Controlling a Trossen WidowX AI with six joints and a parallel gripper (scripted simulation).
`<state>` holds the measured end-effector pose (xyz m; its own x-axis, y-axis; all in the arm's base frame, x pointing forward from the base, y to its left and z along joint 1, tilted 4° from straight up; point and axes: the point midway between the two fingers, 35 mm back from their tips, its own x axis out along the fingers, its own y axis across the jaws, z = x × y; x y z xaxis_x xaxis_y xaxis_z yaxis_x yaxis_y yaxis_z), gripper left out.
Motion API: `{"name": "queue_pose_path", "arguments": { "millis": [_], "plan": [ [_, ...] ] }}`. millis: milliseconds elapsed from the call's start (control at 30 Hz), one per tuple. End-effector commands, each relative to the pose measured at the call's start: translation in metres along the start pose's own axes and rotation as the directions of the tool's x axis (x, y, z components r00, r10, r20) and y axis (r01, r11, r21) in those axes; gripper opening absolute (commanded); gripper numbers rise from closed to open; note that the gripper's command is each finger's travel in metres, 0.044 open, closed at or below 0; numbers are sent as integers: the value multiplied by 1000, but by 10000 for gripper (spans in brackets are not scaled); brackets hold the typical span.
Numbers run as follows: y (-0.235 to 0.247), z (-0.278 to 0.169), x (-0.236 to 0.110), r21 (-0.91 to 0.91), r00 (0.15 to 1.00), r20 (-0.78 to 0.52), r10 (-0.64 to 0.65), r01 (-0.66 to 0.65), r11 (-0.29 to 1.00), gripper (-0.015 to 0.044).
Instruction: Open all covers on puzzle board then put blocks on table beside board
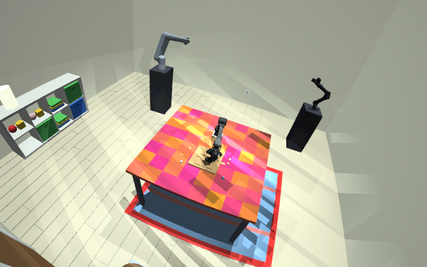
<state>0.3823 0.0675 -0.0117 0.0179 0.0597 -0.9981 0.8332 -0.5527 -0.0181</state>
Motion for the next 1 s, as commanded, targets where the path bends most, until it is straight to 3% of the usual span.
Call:
{"name": "queue_pose_path", "arguments": {
  "millis": [0, 967],
  "plan": [
    [1, -1, -6, -1, 1000, -3, 1, -1, 1000, 80],
    [1, 0, -45, 2, 1000, -5, -1, 1, 1000, 80]
  ]
}}
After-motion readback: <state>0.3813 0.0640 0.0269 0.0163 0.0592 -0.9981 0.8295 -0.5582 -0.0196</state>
